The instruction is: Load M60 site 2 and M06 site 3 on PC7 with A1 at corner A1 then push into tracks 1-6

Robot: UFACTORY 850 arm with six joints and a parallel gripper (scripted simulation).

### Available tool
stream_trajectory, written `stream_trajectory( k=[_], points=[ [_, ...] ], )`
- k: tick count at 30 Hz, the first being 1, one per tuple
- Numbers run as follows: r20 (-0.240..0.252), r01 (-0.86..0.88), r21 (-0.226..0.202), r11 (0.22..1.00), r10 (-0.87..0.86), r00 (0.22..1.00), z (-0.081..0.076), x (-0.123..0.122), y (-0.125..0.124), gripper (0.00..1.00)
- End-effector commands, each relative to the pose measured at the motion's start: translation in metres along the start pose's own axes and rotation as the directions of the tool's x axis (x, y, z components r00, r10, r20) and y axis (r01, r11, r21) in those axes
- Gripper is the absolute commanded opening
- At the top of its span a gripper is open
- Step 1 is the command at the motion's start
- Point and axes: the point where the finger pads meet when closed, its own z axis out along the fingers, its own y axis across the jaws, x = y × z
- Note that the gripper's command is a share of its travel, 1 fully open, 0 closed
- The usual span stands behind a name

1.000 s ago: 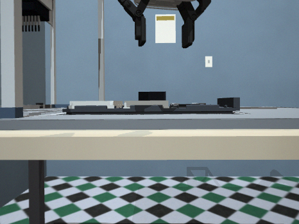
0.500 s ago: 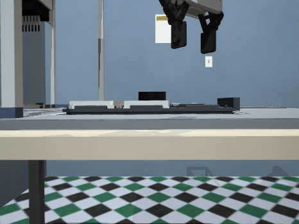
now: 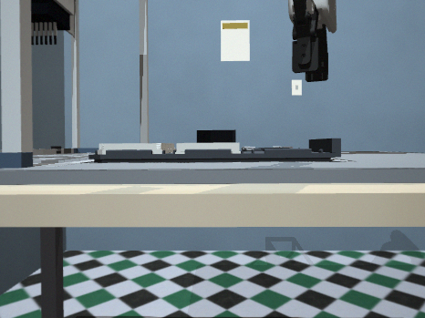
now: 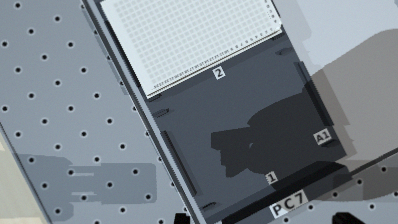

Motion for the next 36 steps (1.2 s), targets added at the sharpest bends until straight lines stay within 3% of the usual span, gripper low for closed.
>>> stream_trajectory(
  k=[1, 12, 27, 36],
  points=[
    [0.010, 0.158, 0.025, 0.987, -0.159, 0.987, -0.001, -0.011, 0.019, 0.82],
    [0.002, 0.443, 0.027, 0.896, -0.443, 0.896, 0.000, -0.031, 0.054, 0.82],
    [0.002, 0.447, 0.027, 0.894, -0.447, 0.895, 0.000, -0.031, 0.054, 0.82],
    [0.002, 0.447, 0.027, 0.894, -0.447, 0.895, 0.015, -0.031, 0.054, 0.82]
  ],
)
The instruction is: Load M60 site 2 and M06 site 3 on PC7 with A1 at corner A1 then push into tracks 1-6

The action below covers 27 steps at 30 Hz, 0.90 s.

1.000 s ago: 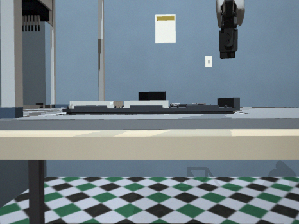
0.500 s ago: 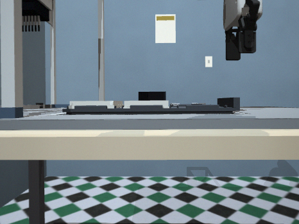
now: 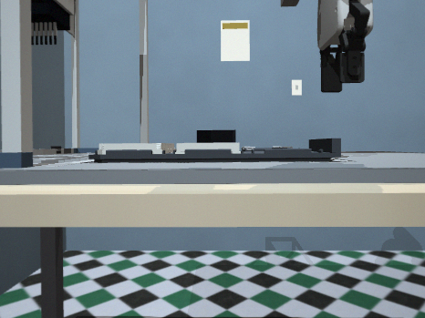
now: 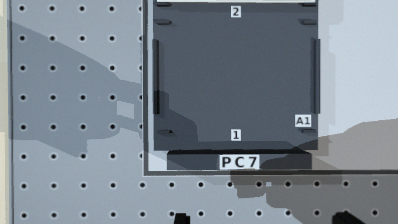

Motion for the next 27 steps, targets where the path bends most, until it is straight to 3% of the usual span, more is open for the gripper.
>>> stream_trajectory(
  k=[1, 27],
  points=[
    [-0.002, 0.000, 0.001, 1.000, 0.000, 1.000, 0.004, 0.001, 0.000, 0.82],
    [-0.002, 0.000, 0.001, 1.000, 0.000, 1.000, 0.043, 0.001, 0.000, 0.82]
  ],
)
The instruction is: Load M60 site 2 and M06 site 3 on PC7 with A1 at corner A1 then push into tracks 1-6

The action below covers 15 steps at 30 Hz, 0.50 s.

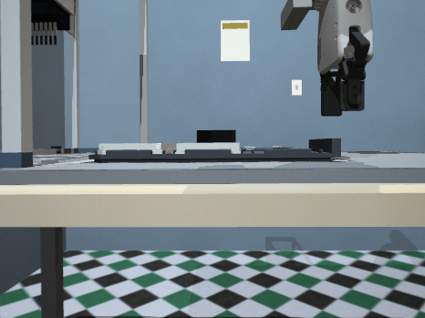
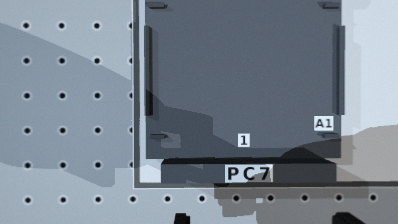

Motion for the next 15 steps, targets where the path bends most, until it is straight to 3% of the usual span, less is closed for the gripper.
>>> stream_trajectory(
  k=[1, 15],
  points=[
    [-0.001, 0.000, 0.001, 1.000, 0.000, 1.000, 0.006, 0.001, 0.000, 0.82],
    [-0.001, 0.000, 0.001, 1.000, 0.000, 1.000, 0.026, 0.001, 0.000, 0.82]
  ],
)
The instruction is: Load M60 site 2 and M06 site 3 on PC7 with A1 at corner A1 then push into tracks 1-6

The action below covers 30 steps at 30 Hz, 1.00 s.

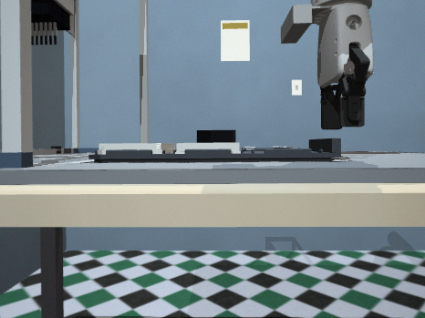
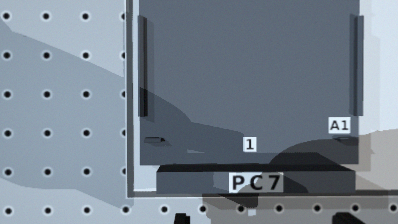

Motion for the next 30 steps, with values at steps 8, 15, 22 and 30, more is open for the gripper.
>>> stream_trajectory(
  k=[8, 15, 22, 30],
  points=[
    [-0.001, 0.000, 0.001, 1.000, 0.000, 1.000, 0.016, 0.001, 0.000, 0.82],
    [-0.001, 0.000, 0.001, 1.000, 0.000, 1.000, 0.016, 0.001, 0.000, 0.82],
    [-0.001, 0.000, 0.001, 1.000, 0.000, 1.000, 0.020, 0.001, 0.000, 0.82],
    [-0.001, 0.000, 0.001, 1.000, 0.000, 1.000, 0.024, 0.001, 0.000, 0.82]
  ],
)
